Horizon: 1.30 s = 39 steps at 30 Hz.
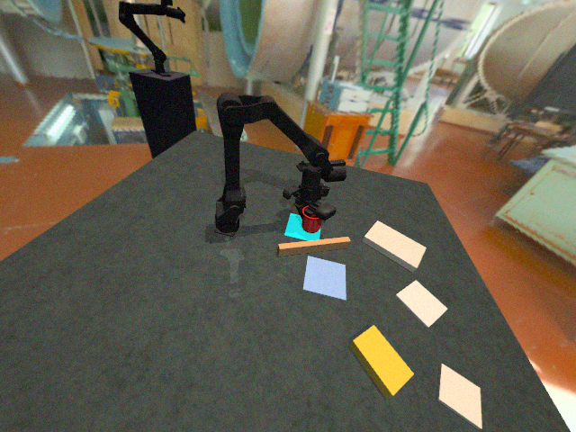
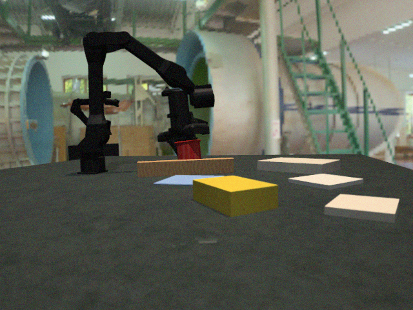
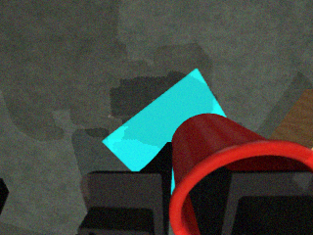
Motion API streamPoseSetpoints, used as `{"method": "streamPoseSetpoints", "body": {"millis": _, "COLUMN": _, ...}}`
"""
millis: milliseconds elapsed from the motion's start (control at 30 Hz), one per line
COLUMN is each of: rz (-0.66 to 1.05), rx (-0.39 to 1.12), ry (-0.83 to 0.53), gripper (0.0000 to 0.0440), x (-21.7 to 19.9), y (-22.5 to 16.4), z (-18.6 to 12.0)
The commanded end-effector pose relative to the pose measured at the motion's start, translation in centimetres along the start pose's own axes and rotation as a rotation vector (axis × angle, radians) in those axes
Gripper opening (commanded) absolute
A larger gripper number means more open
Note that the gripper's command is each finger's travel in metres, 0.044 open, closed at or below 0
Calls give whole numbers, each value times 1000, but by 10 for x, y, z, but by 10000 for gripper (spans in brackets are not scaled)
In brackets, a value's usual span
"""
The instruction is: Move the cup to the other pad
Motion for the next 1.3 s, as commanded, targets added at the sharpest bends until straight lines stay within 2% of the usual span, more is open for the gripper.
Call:
{"method": "streamPoseSetpoints", "body": {"millis": 0, "rz": 22, "rx": -9, "ry": -12, "gripper": 47, "x": 0, "y": -4, "z": 6}}
{"method": "streamPoseSetpoints", "body": {"millis": 100, "rz": 36, "rx": -26, "ry": -14, "gripper": 69, "x": -1, "y": -3, "z": 6}}
{"method": "streamPoseSetpoints", "body": {"millis": 267, "rz": 58, "rx": -77, "ry": -16, "gripper": 128, "x": -4, "y": 3, "z": -1}}
{"method": "streamPoseSetpoints", "body": {"millis": 833, "rz": 56, "rx": -188, "ry": 7, "gripper": 191, "x": -2, "y": -4, "z": -22}}
{"method": "streamPoseSetpoints", "body": {"millis": 1267, "rz": 61, "rx": -277, "ry": -2, "gripper": 277, "x": -3, "y": -8, "z": -44}}
Point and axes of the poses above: the point midway between the two fingers, 35 mm back from their tips, its own z axis out along the fingers, its own x axis across the jaws, y = z × x, the point moved 1 cm from there along -z, back along the fingers, and after that the axes turned 11 degrees about z, right-handed, at the moved point
